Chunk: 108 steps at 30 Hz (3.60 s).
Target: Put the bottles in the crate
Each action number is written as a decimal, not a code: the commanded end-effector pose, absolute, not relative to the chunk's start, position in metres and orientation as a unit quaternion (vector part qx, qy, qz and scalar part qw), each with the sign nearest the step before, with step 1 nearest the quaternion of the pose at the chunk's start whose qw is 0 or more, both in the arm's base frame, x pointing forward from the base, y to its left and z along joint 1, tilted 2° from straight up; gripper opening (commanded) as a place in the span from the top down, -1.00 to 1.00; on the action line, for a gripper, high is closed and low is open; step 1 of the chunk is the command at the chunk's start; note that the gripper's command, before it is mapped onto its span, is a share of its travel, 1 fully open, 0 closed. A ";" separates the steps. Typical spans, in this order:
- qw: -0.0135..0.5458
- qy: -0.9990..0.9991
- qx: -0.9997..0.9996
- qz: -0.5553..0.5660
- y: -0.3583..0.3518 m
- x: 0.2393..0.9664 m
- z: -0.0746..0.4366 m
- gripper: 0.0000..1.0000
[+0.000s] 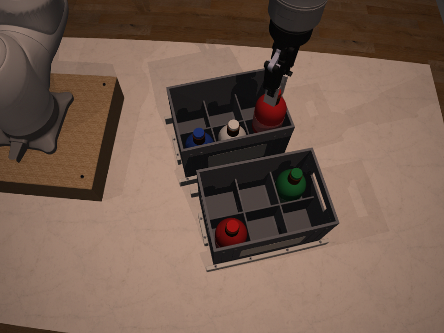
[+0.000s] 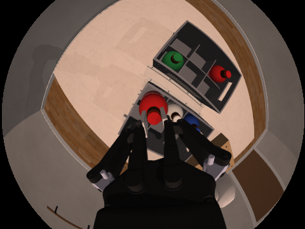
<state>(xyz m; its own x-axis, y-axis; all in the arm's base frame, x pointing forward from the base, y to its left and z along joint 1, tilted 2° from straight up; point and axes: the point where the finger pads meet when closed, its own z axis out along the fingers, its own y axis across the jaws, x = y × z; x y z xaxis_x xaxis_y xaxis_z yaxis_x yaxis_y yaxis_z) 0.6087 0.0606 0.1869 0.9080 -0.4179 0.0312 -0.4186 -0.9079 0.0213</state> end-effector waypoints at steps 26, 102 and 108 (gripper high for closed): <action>0.014 -0.214 0.977 0.013 0.060 0.609 0.164 1.00; 0.014 -0.214 0.977 0.013 0.058 0.610 0.104 1.00; 0.014 -0.214 0.977 0.013 0.058 0.610 0.102 1.00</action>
<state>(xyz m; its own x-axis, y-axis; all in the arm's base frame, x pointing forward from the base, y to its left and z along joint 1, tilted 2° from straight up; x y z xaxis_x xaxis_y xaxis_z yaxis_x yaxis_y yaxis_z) 0.6103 0.0579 0.1021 0.9080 -0.4179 0.0312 -0.4186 -0.9079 0.0213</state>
